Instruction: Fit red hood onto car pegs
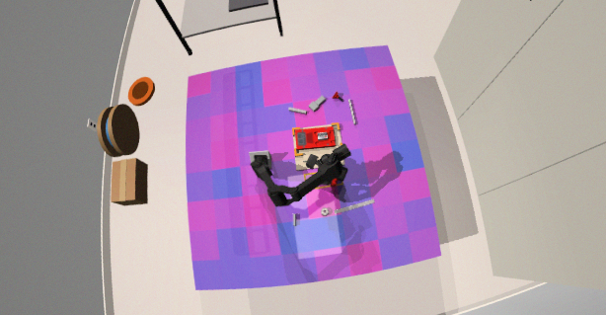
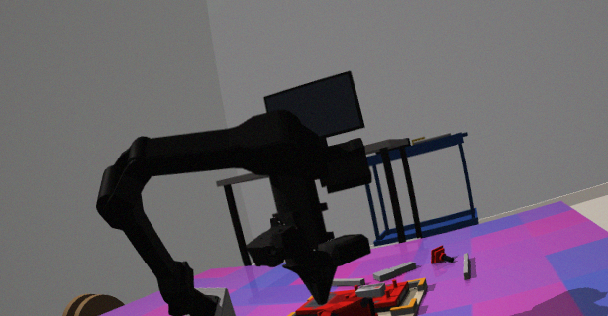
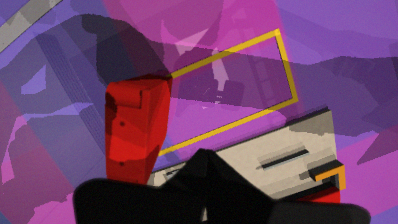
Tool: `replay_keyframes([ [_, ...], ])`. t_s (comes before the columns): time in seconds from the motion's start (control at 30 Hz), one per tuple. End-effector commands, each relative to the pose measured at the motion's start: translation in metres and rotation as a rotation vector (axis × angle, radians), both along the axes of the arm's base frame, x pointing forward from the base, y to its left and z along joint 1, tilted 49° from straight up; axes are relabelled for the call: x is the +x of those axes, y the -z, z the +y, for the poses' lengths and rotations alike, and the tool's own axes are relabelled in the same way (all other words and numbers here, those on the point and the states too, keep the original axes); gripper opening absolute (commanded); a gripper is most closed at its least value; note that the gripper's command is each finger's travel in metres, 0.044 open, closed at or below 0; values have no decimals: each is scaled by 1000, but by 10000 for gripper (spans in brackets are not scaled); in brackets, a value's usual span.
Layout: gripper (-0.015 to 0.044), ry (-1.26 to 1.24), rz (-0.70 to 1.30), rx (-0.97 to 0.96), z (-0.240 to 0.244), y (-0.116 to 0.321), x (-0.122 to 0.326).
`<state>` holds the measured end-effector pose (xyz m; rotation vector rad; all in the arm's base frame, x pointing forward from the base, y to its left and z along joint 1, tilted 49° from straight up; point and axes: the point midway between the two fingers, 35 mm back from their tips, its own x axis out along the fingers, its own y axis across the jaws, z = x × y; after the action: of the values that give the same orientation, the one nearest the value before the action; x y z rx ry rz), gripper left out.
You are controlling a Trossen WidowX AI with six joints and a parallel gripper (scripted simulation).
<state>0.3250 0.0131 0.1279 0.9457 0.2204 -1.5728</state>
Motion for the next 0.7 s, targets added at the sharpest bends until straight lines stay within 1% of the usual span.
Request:
replay_keyframes([
  [0.0,0,-1,2,-5,-9,7,0],
  [0.67,0,-1,1,-4,-11,4,7],
])
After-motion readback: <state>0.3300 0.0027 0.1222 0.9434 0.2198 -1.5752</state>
